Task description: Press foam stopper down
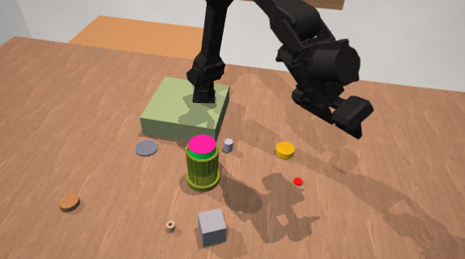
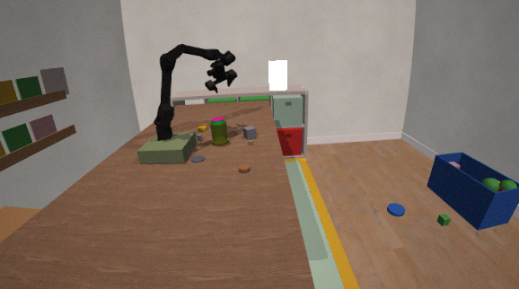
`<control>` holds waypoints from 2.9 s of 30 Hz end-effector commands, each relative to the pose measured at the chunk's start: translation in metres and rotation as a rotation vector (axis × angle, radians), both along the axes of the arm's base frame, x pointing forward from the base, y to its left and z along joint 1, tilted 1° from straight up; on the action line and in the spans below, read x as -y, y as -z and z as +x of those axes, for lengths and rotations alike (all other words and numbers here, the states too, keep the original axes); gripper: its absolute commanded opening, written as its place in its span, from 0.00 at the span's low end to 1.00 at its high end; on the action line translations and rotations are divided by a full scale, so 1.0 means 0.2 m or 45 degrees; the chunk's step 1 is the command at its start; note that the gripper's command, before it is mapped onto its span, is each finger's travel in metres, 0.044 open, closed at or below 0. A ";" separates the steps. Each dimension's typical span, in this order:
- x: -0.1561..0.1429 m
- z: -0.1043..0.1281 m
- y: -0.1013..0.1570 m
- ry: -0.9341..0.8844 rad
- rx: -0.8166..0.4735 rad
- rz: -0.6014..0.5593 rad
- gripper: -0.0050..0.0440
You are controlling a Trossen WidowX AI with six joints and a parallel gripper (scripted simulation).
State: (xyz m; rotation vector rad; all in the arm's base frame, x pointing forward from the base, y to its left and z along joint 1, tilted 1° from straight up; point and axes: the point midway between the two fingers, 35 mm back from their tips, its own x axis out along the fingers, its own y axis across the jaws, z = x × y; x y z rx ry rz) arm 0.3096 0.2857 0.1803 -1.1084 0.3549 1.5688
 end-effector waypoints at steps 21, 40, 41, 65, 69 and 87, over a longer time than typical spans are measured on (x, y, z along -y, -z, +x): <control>0.14 0.04 -0.02 0.215 -0.082 -0.039 0.72; 1.20 -0.10 0.18 1.927 -0.755 -0.375 0.10; 1.24 -0.12 0.18 2.027 -0.785 -0.383 0.10; 1.39 -0.21 0.34 2.422 -0.885 -0.416 0.10; 1.39 -0.21 0.35 2.422 -0.885 -0.416 0.10; 1.39 -0.21 0.41 2.422 -0.885 -0.416 0.10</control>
